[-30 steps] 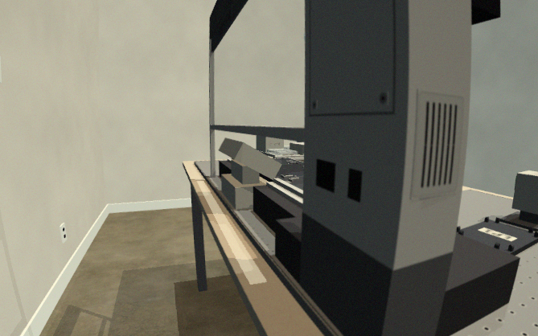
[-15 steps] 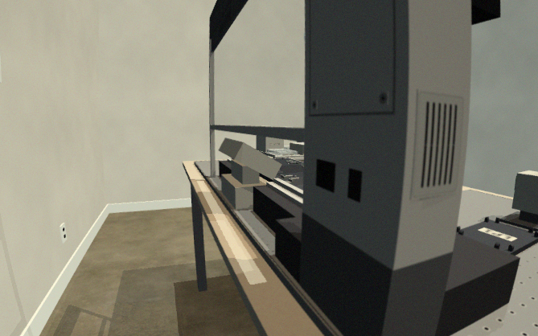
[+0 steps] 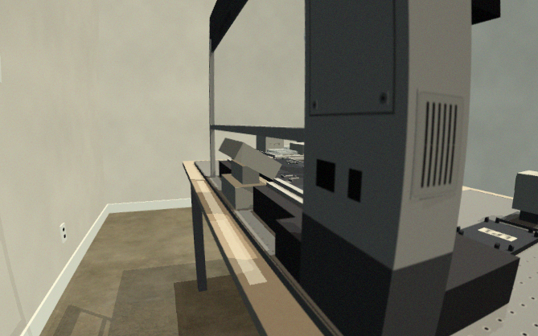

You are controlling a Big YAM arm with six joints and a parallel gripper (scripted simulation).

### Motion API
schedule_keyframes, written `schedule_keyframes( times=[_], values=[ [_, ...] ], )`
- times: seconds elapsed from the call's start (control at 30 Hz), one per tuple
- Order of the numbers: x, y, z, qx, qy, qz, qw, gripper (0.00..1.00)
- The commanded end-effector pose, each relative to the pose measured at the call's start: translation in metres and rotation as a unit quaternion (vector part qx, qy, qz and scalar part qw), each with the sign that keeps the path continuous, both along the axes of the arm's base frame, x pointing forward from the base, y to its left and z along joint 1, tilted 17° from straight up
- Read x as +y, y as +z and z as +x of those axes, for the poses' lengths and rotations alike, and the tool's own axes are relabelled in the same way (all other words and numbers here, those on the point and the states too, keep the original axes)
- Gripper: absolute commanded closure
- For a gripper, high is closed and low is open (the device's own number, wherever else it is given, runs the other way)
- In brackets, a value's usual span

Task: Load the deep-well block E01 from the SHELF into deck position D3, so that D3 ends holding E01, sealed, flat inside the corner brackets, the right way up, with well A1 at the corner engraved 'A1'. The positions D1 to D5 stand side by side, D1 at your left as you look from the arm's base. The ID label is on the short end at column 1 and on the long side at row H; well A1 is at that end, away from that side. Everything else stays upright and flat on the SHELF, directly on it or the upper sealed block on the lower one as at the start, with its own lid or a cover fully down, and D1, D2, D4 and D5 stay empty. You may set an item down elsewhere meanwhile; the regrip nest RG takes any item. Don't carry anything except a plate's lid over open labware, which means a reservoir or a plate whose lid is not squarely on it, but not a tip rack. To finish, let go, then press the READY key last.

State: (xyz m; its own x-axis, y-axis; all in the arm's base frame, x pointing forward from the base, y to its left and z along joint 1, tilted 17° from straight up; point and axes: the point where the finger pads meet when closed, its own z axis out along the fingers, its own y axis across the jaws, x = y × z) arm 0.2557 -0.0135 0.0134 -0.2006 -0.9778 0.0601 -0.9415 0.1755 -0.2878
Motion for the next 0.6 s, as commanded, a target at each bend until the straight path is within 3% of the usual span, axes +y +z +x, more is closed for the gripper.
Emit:
schedule_keyframes(
  times=[0.0,0.1,0.13,0.27,0.57],
  values=[
    [0.0,-0.005,0.004,-0.004,0.007,0.0,1.0,0.0],
    [-0.001,-0.006,0.004,-0.004,0.006,0.0,1.0,0.0],
    [-0.002,0.002,0.019,-0.018,0.004,0.0,1.0,0.0],
    [-0.001,-0.014,0.006,-0.003,0.007,0.0,1.0,0.0],
    [-0.004,-0.028,0.01,-0.003,0.005,0.0,1.0,0.0]
  ],
)
